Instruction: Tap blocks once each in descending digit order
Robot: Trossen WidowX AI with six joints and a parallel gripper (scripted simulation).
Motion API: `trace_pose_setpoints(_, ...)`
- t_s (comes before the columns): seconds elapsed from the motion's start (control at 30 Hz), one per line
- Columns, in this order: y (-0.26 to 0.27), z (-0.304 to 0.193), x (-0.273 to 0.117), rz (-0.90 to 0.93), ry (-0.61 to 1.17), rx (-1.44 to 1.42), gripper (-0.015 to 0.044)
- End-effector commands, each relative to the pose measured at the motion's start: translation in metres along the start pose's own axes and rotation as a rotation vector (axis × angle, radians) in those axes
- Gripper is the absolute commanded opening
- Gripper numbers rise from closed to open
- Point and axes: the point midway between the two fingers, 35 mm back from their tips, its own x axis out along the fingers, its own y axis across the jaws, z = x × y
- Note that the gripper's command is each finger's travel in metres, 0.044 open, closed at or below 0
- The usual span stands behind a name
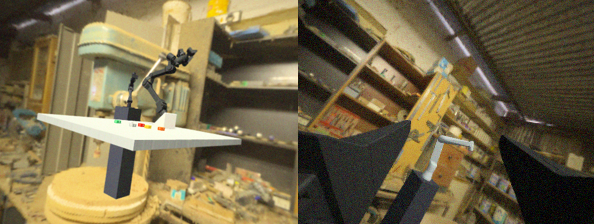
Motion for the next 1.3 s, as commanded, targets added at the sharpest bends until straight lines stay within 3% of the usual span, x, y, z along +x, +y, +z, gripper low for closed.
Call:
trace_pose_setpoints(0.0,-0.004,-0.001,-0.002,-0.011,0.002,0.008,0.04)
trace_pose_setpoints(0.3,-0.157,-0.024,-0.094,-0.619,0.072,0.258,0.04)
trace_pose_setpoints(0.63,-0.249,-0.068,-0.273,-1.339,0.183,0.52,0.04)
trace_pose_setpoints(0.93,-0.225,-0.109,-0.445,-1.923,0.365,0.79,0.04)
trace_pose_setpoints(1.27,-0.109,-0.135,-0.579,-2.401,0.732,1.159,0.04)
